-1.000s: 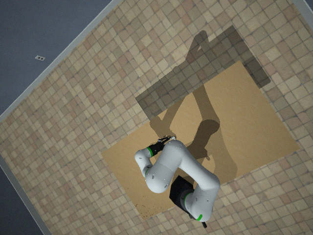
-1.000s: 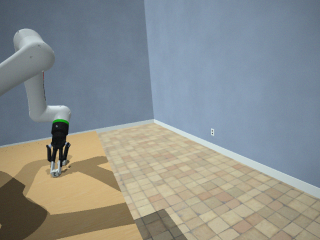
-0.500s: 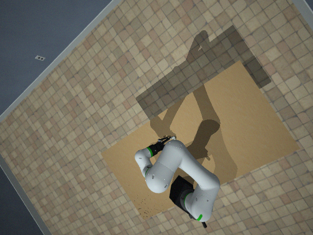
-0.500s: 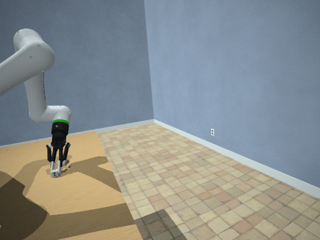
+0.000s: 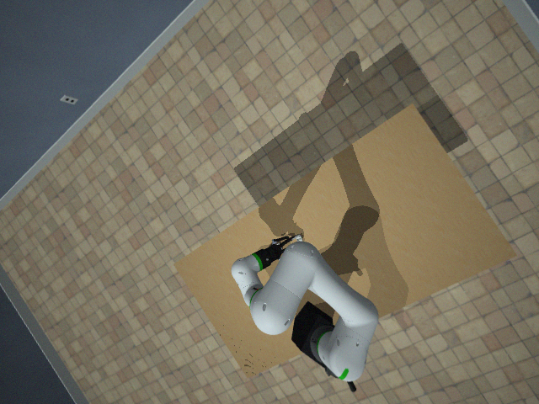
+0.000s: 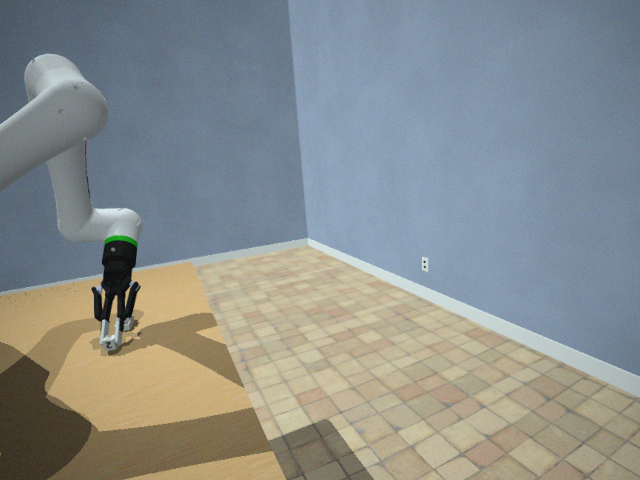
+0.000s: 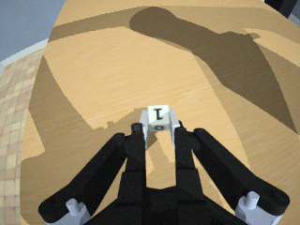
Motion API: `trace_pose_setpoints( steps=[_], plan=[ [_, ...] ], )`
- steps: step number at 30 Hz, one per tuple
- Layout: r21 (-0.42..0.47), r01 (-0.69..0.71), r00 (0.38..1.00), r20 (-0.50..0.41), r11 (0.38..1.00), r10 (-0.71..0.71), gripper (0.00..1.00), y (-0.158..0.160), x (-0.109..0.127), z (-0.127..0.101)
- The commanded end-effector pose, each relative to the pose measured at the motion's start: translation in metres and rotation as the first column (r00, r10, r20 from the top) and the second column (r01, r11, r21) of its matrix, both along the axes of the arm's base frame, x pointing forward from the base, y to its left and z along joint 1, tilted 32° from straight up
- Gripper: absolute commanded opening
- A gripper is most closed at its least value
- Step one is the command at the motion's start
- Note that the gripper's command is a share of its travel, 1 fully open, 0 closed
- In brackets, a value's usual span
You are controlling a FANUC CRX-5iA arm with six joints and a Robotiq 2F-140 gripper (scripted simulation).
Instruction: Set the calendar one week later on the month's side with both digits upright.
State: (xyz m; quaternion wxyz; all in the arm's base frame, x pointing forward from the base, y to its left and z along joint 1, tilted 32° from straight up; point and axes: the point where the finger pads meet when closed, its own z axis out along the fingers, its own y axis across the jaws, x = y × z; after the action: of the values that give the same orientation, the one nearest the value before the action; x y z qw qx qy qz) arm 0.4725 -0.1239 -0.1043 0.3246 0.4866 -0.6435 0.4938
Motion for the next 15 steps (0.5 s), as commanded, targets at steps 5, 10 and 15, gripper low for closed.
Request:
trace_pose_setpoints(
  steps=[5,10,15],
  plan=[
    [0.0,0.0,1.0,0.0,1.0,0.0,0.16,0.012,-0.007,0.022],
    [0.0,0.0,1.0,0.0,1.0,0.0,0.16,0.021,-0.012,0.039],
    [0.0,0.0,1.0,0.0,1.0,0.0,0.16,0.025,-0.015,0.047]
  ],
)
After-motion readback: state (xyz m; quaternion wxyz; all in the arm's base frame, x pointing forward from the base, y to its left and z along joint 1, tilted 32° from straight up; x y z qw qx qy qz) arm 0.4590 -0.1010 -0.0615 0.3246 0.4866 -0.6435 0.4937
